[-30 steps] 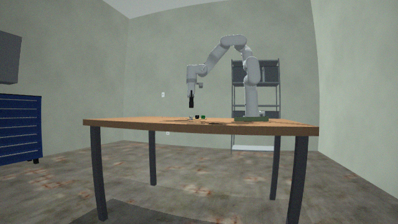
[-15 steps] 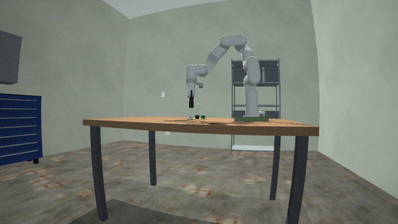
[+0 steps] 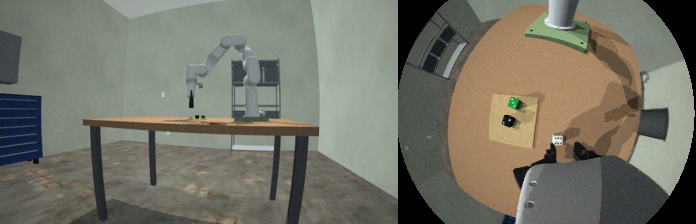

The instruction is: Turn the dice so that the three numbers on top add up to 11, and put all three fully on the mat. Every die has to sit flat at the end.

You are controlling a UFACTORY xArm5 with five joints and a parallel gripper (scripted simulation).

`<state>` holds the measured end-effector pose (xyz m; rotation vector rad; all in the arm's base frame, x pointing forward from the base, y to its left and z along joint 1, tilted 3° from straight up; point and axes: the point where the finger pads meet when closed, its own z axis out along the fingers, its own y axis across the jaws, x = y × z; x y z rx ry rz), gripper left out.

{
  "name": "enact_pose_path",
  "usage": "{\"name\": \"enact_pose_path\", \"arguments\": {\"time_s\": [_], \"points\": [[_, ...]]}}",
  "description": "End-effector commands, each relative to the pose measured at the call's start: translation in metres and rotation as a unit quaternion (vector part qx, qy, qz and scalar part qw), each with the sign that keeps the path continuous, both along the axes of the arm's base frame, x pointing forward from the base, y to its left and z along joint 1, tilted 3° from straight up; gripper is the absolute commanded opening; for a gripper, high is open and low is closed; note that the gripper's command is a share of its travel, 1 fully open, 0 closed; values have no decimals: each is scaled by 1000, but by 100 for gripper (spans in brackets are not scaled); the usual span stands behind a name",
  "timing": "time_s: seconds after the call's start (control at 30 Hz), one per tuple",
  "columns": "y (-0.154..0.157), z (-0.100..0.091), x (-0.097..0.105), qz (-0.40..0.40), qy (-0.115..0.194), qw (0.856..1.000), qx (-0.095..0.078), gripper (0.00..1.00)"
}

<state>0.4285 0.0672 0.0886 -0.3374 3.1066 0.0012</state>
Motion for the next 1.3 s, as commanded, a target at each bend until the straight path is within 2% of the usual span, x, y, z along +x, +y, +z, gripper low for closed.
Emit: {"name": "enact_pose_path", "arguments": {"time_s": [0.0, 0.33, 1.27], "points": [[0, -1, 1, 0, -2, 1000, 0, 42], [0, -9, 2, 0, -2, 1000, 0, 42], [-2, -47, 4, 0, -2, 1000, 0, 42]]}}
